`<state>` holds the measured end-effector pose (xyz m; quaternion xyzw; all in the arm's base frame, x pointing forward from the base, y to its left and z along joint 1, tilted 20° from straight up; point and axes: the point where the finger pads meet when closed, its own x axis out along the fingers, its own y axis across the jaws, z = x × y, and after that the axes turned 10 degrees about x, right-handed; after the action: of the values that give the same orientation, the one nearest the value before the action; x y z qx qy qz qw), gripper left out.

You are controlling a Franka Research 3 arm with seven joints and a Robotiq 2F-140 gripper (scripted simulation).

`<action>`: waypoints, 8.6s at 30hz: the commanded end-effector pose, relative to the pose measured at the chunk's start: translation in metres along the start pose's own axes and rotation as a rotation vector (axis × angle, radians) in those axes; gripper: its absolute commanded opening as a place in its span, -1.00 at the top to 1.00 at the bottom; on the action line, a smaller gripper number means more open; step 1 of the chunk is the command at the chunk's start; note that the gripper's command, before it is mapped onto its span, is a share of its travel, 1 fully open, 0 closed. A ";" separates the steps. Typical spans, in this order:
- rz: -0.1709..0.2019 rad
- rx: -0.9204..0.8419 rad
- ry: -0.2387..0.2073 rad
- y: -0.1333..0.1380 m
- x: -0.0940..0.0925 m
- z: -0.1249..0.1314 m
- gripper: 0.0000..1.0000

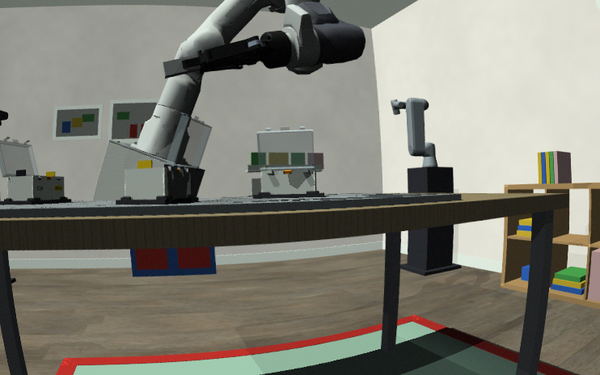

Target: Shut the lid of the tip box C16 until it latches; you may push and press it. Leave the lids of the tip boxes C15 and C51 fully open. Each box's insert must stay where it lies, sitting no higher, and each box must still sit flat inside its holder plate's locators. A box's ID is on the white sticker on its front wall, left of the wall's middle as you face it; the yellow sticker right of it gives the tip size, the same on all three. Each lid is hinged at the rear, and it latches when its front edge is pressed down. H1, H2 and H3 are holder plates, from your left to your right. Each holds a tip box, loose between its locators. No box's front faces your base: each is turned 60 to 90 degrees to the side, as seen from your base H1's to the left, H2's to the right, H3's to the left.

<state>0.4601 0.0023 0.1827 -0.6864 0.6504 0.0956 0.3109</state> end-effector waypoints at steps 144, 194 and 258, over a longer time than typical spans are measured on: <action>1.002 1.872 -1.076 0.030 0.222 0.137 1.00; 1.002 1.872 -1.076 0.030 0.222 0.137 1.00; 1.002 1.872 -1.076 -0.001 0.180 -0.025 1.00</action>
<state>0.4793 -0.1617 0.1052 0.2344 0.4494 -0.0154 0.8619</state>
